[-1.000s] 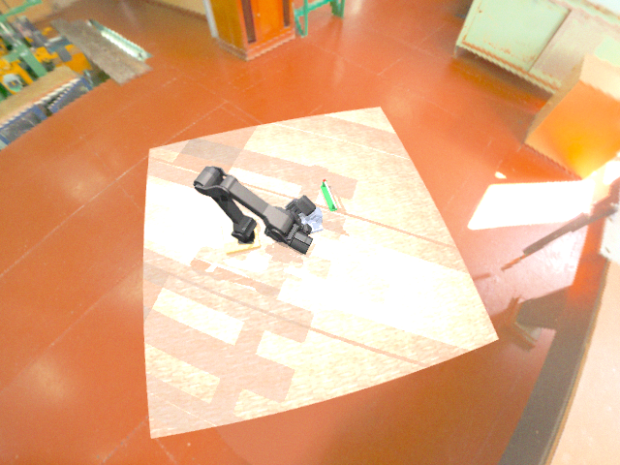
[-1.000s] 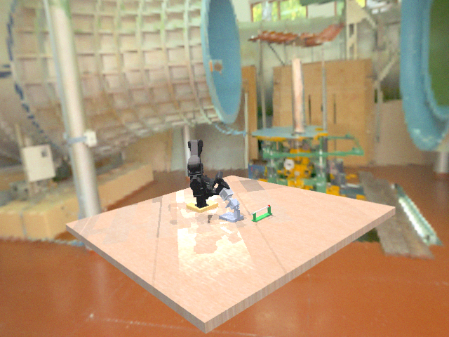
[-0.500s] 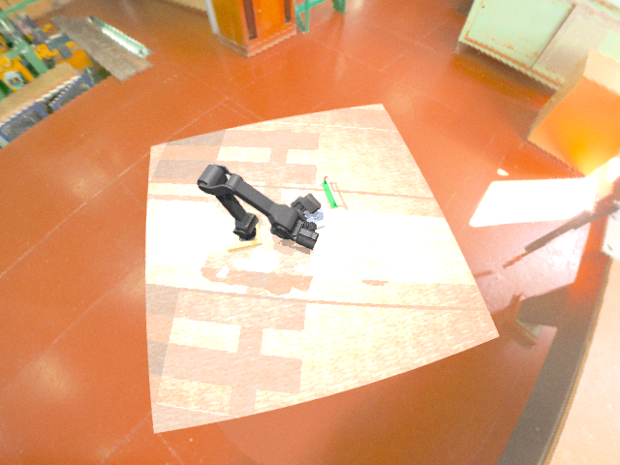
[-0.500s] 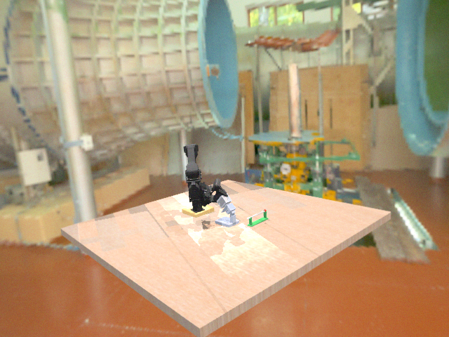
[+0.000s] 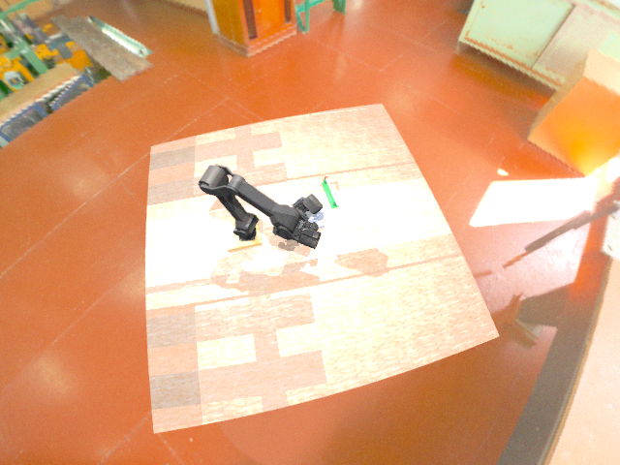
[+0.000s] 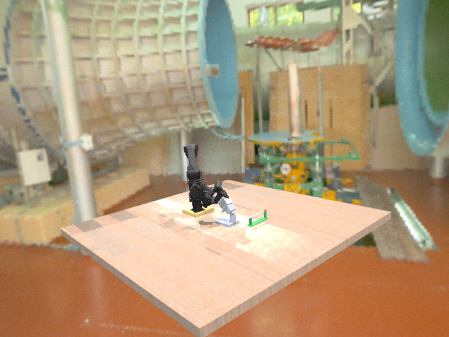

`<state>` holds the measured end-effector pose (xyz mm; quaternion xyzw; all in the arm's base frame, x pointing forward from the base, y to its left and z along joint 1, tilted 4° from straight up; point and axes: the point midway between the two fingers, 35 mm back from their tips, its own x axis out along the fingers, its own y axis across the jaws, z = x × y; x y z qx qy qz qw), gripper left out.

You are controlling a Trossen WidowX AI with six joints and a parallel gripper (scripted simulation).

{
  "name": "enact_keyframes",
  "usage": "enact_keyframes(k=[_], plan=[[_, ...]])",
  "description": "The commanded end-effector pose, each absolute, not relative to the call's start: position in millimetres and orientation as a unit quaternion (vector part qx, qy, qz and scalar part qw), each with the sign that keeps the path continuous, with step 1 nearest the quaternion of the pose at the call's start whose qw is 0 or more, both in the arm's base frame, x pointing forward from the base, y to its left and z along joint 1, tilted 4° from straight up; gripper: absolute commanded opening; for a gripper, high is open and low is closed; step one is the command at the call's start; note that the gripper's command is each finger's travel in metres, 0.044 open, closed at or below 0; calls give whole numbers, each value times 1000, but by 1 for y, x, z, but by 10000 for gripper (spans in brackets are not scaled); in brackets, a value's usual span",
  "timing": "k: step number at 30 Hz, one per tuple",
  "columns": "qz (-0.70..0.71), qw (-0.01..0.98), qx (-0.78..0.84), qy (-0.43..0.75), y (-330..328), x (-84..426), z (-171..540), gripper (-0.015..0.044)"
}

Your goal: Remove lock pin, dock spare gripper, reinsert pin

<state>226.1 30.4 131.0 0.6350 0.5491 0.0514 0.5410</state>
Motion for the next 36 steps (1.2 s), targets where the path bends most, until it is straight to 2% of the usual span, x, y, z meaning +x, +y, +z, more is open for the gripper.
enact_keyframes(k=[1, 5, 22, 36], plan=[[52, 542, 634, 549, 30, 226, 131, 0], [52, 542, 634, 549, 30, 226, 131, 0], [52, 542, 634, 549, 30, 226, 131, 440], [48, 535, 637, 553, 29, 208, 144, 440]])
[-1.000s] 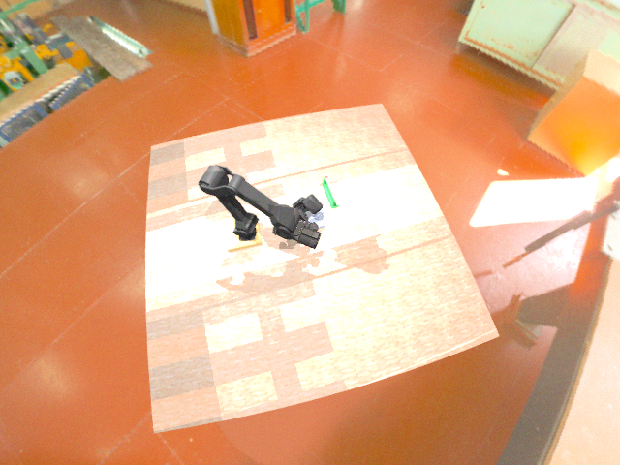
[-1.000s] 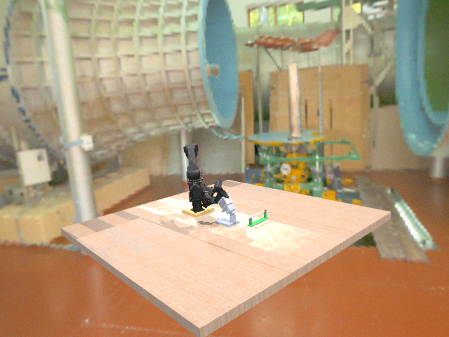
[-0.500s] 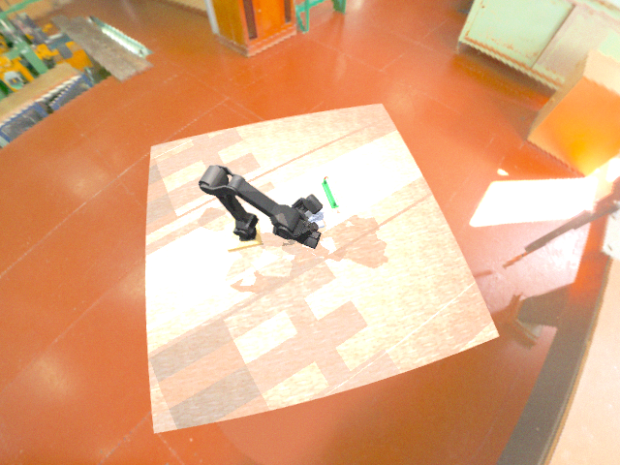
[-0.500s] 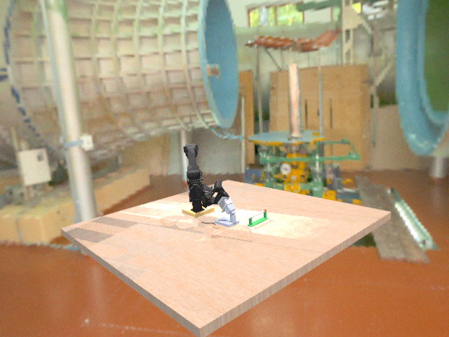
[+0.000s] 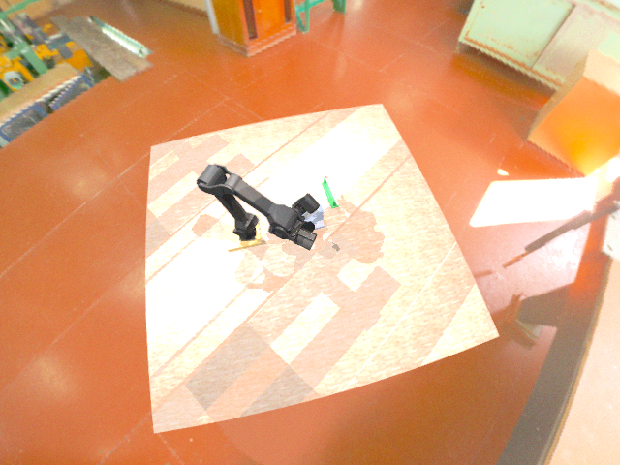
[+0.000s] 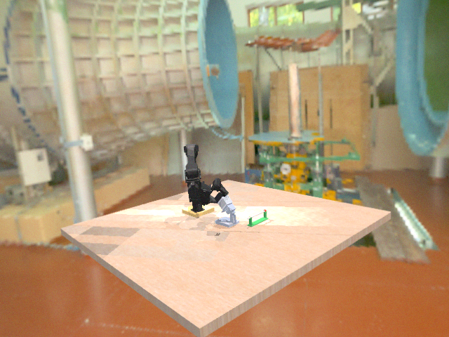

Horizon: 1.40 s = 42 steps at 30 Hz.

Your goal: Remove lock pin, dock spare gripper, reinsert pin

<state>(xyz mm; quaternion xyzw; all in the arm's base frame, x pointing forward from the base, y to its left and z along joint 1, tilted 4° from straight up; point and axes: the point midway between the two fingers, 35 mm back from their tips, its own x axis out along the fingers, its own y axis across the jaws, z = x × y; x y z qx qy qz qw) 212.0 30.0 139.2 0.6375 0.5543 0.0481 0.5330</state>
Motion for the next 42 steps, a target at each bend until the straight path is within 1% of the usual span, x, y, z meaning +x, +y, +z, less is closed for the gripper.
enact_keyframes(k=[1, 28, 42], plan=[[48, 534, 637, 554, 29, 206, 145, 440], [42, 508, 649, 564, 27, 168, 172, 440], [1, 533, 646, 546, 30, 158, 187, 440]])
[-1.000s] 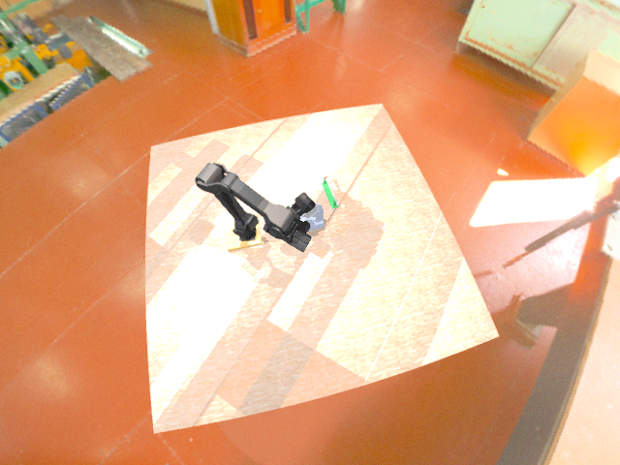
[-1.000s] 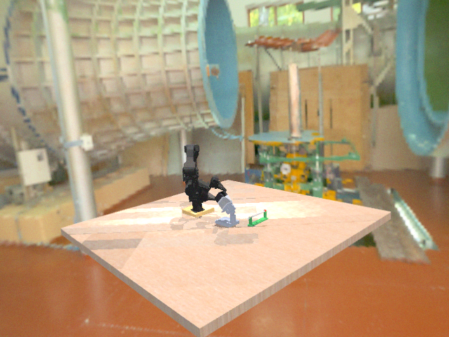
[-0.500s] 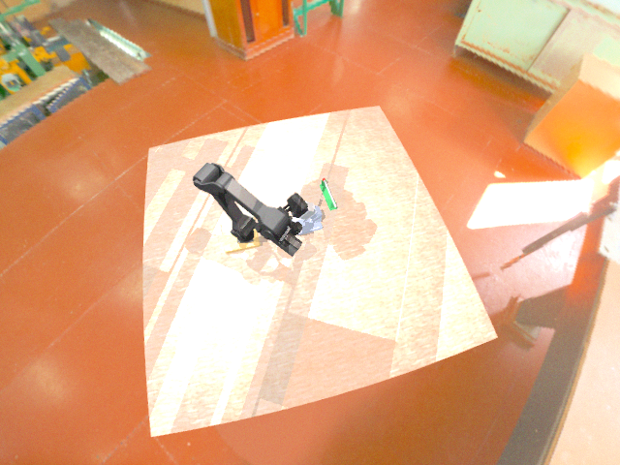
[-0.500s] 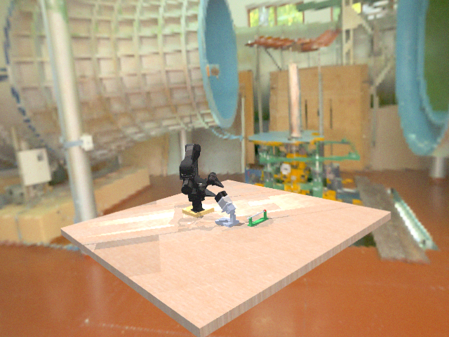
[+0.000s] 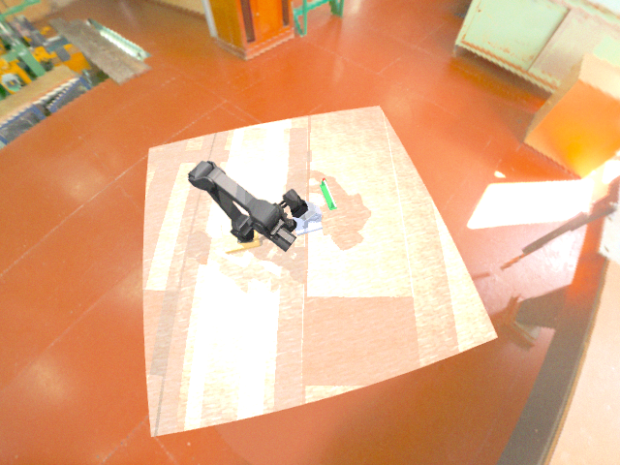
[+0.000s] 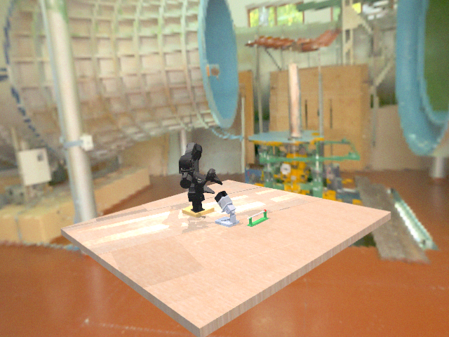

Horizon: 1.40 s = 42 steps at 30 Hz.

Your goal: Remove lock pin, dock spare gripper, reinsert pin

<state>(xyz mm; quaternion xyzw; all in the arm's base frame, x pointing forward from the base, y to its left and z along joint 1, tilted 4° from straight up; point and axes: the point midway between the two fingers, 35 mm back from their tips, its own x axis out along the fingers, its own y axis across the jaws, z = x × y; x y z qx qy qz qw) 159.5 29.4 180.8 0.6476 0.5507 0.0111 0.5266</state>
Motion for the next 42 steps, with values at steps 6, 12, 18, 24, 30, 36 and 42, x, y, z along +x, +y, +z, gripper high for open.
enact_keyframes(k=[6, 12, 18, 24, 30, 36, 42], plan=[[-6, 539, 645, 542, 32, 160, 199, 440], [-13, 544, 645, 537, 34, 162, 210, 440], [-18, 548, 645, 533, 36, 163, 221, 440], [-22, 552, 645, 528, 38, 164, 232, 440], [-17, 550, 645, 530, 37, 164, 226, 440], [-38, 557, 623, 549, 58, 162, 217, 282], [-43, 564, 618, 546, 87, 159, 215, 180]])
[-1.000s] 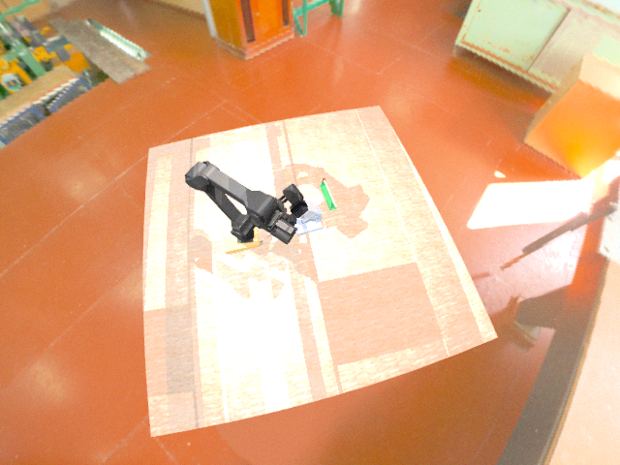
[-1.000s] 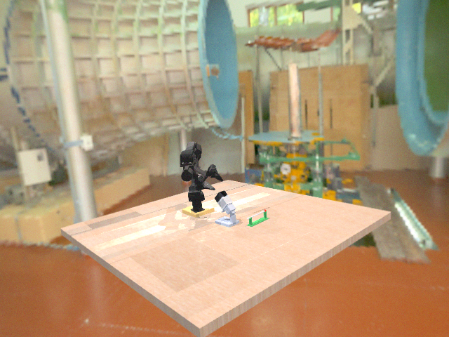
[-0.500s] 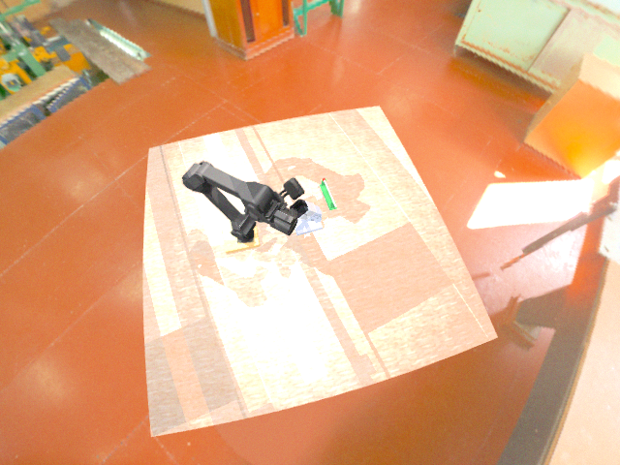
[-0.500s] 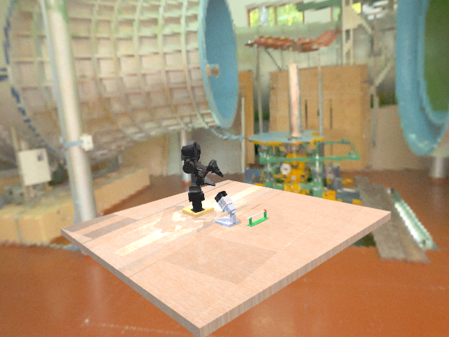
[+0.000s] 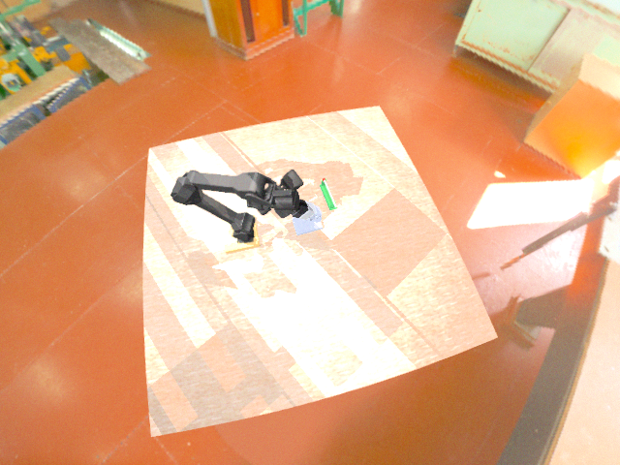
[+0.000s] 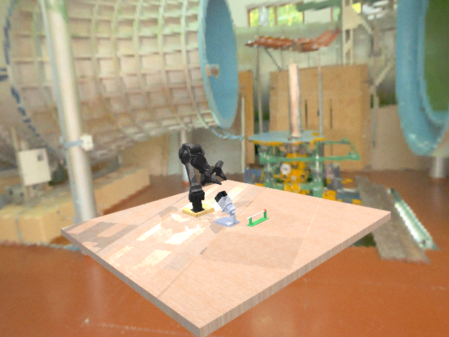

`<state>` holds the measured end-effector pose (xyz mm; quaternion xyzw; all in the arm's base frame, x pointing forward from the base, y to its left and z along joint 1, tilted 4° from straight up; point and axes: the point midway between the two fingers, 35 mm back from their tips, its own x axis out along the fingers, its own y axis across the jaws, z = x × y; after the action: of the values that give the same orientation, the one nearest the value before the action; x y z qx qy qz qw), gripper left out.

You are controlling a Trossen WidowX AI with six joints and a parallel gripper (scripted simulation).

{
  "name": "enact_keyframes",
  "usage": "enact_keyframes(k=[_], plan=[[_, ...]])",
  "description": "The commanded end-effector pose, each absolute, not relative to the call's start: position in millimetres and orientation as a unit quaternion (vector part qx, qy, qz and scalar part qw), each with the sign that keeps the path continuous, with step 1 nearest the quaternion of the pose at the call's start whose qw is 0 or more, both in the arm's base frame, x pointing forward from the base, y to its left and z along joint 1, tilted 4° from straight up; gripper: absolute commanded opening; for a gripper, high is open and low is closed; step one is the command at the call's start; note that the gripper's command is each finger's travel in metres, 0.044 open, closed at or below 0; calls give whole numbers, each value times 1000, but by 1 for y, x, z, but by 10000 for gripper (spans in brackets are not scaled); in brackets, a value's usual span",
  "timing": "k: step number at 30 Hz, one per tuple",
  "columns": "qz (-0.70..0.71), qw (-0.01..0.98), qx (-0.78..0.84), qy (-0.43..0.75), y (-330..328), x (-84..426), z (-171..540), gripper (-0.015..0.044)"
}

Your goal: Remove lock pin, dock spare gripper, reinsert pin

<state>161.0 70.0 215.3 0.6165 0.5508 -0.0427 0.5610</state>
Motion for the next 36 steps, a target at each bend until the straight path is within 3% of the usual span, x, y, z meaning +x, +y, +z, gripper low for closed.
enact_keyframes(k=[1, 14, 24, 30, 36], plan=[[-41, 564, 620, 543, 92, 158, 216, 180], [-9, 570, 627, 531, 120, 155, 229, 180], [103, 789, 206, 570, 123, 222, 241, 180], [202, 784, -101, 579, 133, 266, 232, 180], [256, 739, -247, 573, 139, 287, 224, 180]])
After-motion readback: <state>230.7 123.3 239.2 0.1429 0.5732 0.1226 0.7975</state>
